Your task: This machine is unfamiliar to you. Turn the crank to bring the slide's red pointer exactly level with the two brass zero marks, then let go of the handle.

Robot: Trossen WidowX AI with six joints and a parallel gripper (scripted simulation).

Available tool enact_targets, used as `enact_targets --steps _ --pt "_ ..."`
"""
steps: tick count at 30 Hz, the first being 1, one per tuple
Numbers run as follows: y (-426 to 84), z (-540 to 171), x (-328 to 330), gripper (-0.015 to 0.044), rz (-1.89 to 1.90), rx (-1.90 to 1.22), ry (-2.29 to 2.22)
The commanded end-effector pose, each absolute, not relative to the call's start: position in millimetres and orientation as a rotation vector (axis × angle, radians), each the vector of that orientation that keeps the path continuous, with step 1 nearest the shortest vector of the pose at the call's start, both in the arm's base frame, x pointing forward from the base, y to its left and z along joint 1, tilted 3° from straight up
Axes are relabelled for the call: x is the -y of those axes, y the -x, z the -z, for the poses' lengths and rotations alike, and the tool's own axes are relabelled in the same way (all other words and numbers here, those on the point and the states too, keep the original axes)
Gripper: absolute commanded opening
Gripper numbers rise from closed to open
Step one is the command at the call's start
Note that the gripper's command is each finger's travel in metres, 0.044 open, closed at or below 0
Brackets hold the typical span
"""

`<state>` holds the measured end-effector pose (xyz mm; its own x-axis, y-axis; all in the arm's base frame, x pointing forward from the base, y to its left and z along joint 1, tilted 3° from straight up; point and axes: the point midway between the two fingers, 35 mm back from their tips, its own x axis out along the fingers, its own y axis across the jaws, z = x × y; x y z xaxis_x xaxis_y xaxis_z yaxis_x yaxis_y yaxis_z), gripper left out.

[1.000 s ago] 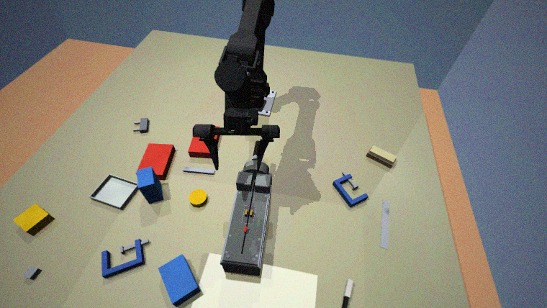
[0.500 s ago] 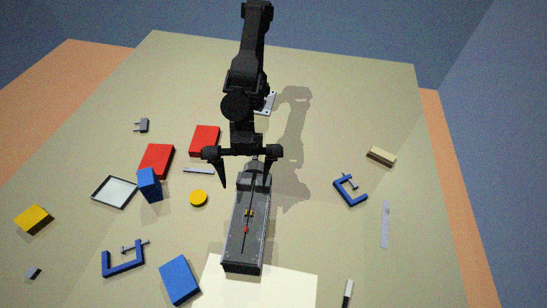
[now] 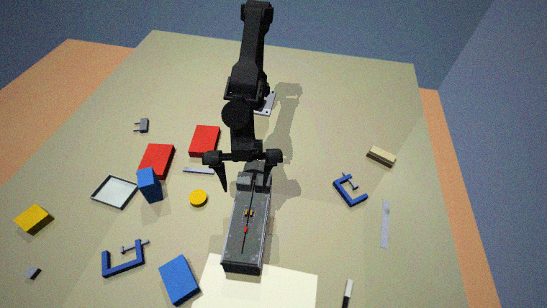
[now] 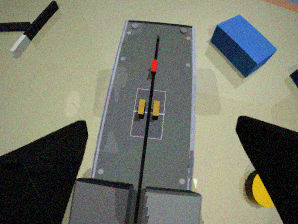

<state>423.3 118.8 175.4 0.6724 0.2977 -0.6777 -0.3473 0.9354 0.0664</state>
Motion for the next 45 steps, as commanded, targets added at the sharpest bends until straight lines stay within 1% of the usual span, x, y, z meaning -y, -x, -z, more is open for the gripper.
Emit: enact_targets --steps 1,6,15,19,41,45 --pt "-423 -173 -119 0.0440 -0.363 -0.753 0.069" --pt "-424 -177 -119 0.0440 -0.363 -0.753 0.069" --pt "-422 -229 -116 0.0440 -0.363 -0.750 0.070" --pt "-417 -234 -116 0.0440 -0.359 -0.751 0.069" --pt "-294 -227 -102 0.0440 -0.219 -0.752 0.028" --pt "-286 -225 -100 0.0440 -0.211 -0.751 0.025"
